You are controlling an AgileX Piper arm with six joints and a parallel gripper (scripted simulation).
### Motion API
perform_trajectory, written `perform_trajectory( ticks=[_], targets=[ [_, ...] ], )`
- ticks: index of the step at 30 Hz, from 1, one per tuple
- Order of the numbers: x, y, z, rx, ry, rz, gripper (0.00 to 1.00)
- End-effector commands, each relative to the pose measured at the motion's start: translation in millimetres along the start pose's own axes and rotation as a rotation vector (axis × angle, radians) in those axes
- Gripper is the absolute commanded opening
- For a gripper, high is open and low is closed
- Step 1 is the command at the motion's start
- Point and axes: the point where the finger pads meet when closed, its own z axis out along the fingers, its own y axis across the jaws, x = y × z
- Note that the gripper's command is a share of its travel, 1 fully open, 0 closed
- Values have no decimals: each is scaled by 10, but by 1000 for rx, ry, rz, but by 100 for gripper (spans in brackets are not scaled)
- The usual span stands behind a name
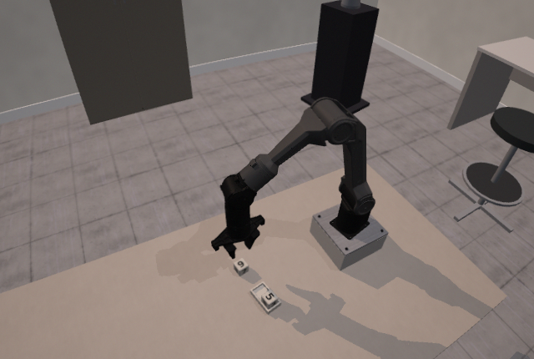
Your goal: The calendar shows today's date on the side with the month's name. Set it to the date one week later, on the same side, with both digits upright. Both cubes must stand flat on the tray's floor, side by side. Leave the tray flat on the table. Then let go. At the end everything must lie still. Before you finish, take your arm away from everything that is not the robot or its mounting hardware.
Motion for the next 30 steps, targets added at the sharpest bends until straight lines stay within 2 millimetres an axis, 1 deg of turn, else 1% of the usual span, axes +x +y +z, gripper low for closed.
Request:
perform_trajectory(
  ticks=[1, 16, 30],
  targets=[
    [2, -3, 10, 2, 0, -3, 64],
    [3, 0, 80, 1, -1, -1, 64],
    [11, -6, 289, 4, 0, -1, 64]
  ],
)
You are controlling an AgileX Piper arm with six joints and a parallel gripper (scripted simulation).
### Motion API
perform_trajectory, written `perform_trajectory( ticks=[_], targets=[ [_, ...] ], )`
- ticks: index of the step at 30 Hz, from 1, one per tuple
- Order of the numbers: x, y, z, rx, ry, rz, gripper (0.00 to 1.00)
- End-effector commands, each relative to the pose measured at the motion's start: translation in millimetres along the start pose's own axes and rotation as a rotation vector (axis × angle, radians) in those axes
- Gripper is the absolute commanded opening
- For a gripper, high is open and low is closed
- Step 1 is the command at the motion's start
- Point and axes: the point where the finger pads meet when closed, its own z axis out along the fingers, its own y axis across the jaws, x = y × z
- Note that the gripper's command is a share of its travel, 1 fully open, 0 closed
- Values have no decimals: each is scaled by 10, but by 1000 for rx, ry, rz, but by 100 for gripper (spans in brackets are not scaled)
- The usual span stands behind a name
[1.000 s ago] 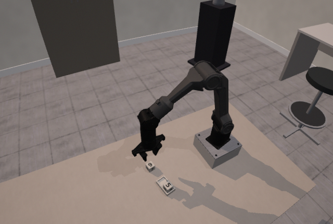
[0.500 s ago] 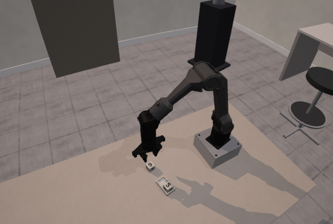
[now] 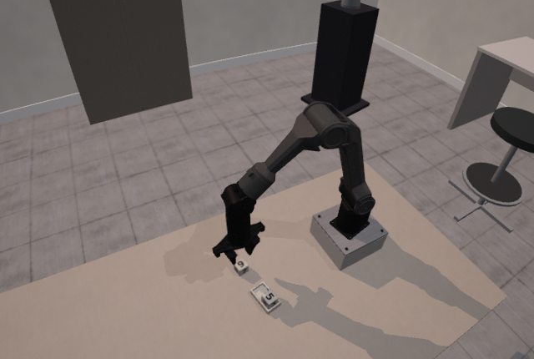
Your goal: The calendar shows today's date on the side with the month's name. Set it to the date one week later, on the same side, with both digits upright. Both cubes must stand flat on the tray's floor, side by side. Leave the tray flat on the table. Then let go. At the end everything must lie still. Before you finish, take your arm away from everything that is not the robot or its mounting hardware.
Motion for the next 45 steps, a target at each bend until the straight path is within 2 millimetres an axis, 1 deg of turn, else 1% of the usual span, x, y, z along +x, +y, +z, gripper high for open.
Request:
perform_trajectory(
  ticks=[1, 17, 27, 45],
  targets=[
    [2, -3, 15, 1, 0, 0, 64],
    [7, 2, 214, 1, -1, 0, 64],
    [7, 4, 251, 0, -1, 0, 64],
    [7, 5, 254, -1, -1, 0, 64]
  ],
)
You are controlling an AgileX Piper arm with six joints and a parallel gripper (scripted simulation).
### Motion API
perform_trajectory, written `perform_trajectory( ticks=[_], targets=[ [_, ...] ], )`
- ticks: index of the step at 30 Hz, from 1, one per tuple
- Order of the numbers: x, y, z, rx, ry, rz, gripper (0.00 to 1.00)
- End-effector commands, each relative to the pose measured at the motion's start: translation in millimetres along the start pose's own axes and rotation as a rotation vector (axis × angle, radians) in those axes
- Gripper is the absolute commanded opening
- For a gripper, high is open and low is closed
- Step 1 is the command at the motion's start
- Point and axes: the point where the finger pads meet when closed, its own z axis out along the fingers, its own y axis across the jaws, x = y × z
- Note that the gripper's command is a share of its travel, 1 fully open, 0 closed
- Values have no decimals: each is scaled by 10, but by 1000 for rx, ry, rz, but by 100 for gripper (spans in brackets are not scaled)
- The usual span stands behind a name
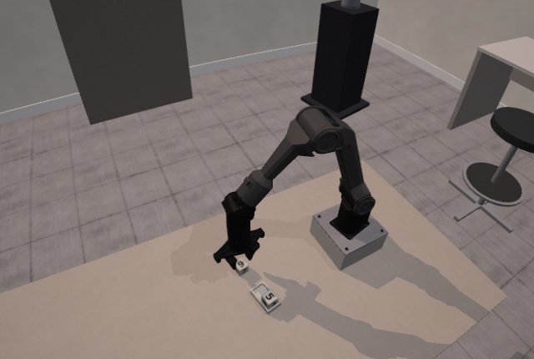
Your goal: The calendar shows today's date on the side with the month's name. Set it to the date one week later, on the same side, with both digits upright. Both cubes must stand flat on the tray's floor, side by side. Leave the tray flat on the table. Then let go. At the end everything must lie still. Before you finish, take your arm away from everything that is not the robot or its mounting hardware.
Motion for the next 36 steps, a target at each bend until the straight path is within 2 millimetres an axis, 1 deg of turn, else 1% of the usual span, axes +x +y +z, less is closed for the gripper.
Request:
perform_trajectory(
  ticks=[1, 26, 36],
  targets=[
    [2, -3, 7, 1, 0, 0, 64],
    [3, -3, 8, 1, 0, 0, 64],
    [3, -8, 107, 3, 0, 0, 64]
  ],
)
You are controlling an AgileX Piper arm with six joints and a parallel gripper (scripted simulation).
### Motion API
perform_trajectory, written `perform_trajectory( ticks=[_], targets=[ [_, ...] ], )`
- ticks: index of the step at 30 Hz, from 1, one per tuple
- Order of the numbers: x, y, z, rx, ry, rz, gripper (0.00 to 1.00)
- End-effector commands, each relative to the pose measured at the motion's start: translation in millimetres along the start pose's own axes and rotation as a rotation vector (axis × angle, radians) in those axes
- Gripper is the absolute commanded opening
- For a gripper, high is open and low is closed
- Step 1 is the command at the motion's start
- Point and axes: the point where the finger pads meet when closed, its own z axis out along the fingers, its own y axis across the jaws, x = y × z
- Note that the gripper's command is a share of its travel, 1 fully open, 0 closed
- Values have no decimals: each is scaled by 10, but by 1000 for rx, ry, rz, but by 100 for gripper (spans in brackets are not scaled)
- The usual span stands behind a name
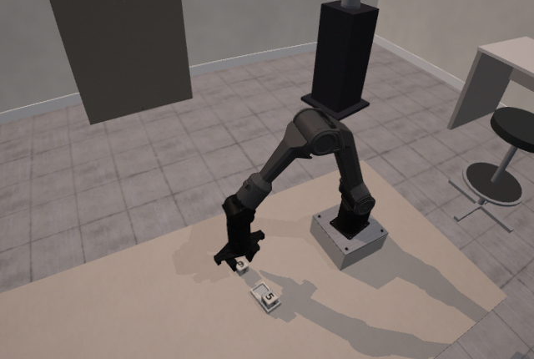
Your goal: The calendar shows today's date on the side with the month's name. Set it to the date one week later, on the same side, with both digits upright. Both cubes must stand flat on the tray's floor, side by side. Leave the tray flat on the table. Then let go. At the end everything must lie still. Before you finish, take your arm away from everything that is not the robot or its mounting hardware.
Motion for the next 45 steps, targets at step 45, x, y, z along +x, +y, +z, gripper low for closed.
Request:
perform_trajectory(
  ticks=[45],
  targets=[
    [-2, -1, 214, 0, -1, 1, 64]
  ],
)
